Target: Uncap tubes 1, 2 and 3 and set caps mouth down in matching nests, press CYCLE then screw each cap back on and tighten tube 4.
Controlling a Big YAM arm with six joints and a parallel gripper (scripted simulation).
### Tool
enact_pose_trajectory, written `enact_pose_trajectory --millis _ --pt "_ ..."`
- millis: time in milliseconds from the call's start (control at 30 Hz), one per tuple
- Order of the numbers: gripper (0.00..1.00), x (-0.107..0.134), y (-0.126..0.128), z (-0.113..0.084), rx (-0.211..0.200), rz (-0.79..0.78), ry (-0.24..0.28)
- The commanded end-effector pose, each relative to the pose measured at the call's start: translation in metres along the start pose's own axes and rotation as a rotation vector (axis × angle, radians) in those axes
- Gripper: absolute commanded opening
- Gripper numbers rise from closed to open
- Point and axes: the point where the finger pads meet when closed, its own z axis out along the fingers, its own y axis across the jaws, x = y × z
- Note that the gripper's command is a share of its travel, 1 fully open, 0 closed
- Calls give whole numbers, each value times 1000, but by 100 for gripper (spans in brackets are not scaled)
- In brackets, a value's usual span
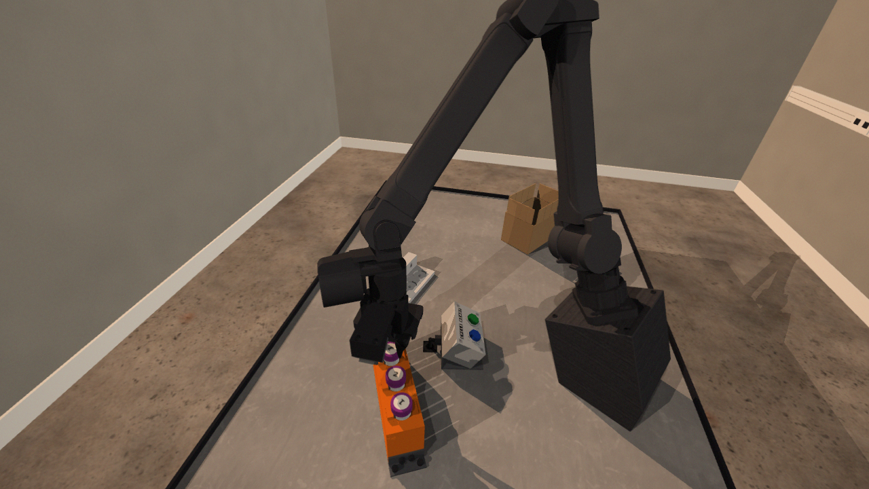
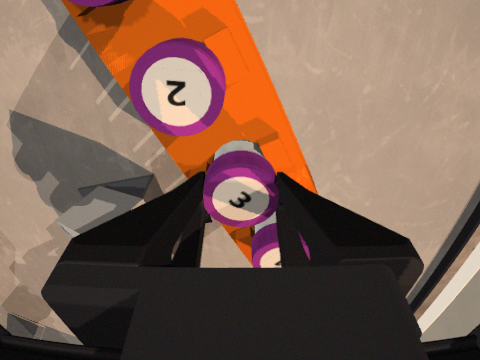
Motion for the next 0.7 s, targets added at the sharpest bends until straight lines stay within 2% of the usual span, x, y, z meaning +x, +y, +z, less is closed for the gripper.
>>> enact_pose_trajectory --millis 0,267,333,667 --pt "0 -8 0 1 -1 261 -5" --pt "0 -8 -1 1 -2 652 -4" --pt "0 -8 -1 1 -2 652 -4" --pt "0 -8 -2 1 -3 1159 -5"
